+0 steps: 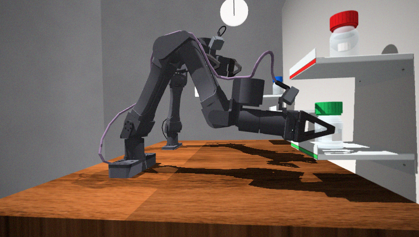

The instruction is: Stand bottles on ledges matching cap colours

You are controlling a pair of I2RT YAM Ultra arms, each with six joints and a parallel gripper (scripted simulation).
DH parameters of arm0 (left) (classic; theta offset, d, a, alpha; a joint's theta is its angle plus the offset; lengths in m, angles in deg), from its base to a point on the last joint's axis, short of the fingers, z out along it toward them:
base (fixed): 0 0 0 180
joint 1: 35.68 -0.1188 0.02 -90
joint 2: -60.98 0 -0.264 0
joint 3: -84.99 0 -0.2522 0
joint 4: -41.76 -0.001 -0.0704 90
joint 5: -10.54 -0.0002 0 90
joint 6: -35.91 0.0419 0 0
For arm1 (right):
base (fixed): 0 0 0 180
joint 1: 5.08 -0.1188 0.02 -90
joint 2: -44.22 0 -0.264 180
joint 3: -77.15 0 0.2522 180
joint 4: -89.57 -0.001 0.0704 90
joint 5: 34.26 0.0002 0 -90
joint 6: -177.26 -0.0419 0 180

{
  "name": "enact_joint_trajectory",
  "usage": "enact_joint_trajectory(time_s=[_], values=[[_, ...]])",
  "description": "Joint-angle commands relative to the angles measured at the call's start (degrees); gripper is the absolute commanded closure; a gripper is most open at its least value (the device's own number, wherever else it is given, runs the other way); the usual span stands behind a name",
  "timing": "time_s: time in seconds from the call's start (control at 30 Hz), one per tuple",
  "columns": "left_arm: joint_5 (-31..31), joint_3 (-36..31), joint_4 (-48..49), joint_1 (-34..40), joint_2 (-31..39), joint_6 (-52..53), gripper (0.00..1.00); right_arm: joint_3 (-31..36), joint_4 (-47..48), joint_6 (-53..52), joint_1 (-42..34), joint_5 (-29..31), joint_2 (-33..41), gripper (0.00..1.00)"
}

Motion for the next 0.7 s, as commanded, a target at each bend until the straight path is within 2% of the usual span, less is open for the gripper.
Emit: enact_joint_trajectory(time_s=[0.0, 0.07, 0.37, 0.67], values=[[0.49, 0.98, 0.06, -0.25, 0.38, -0.26, 0.11, -0.17, 3.00, -0.09, -0.24, 0.17, 0.85, 0.49], [0.49, 0.98, 0.06, -0.25, 0.38, -0.26, 0.11, -0.17, 3.00, -0.09, -0.24, 0.17, 0.85, 0.28], [0.49, 0.98, 0.06, -0.25, 0.38, -0.26, 0.11, 2.40, 4.72, -0.04, -0.08, 0.78, 2.86, 0.28], [0.49, 0.98, 0.06, -0.25, 0.38, -0.26, 0.11, 7.68, 6.67, 0.74, 1.63, -1.49, 6.12, 0.28]])
